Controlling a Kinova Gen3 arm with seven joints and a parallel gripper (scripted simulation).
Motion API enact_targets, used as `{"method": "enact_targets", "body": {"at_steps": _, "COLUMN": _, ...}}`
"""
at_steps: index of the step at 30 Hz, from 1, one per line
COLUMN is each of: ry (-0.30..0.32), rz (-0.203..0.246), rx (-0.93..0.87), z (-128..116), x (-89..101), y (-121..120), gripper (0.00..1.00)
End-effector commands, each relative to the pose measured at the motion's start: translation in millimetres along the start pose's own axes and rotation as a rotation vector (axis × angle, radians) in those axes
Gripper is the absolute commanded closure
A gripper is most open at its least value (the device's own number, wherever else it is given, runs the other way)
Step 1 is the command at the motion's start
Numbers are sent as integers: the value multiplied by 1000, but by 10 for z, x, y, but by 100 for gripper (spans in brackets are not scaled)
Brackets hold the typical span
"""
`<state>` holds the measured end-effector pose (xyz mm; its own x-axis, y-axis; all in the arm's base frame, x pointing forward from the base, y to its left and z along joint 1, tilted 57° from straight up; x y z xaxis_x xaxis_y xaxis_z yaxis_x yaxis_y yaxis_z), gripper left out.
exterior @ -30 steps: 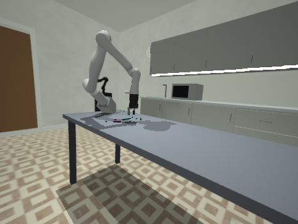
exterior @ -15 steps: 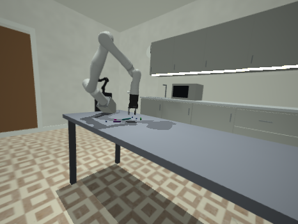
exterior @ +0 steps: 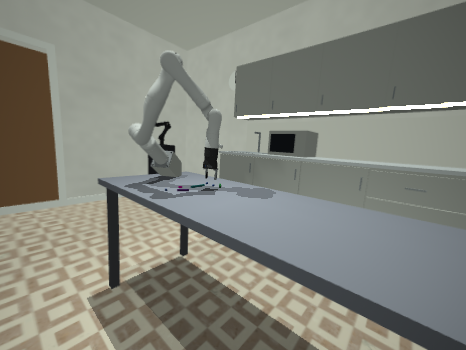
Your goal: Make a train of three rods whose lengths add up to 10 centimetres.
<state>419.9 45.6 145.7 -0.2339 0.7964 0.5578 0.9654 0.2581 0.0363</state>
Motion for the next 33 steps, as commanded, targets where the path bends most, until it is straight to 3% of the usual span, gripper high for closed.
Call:
{"method": "enact_targets", "body": {"at_steps": 1, "ry": -22, "rz": -18, "rx": -90, "z": 90, "x": 20, "y": 37, "gripper": 0}}
{"method": "enact_targets", "body": {"at_steps": 15, "ry": -11, "rz": -48, "rx": -421, "z": 199, "x": 43, "y": 182, "gripper": 0}}
{"method": "enact_targets", "body": {"at_steps": 33, "ry": -9, "rz": -51, "rx": -447, "z": 206, "x": 46, "y": 194, "gripper": 0}}
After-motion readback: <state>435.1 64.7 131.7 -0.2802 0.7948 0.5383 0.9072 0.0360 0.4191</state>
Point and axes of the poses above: the point where the finger pads meet when closed, its own x axis back along the fingers, its own y axis across the jaws, z = x × y, the point moved 6 cm from there along x, back along the fingers
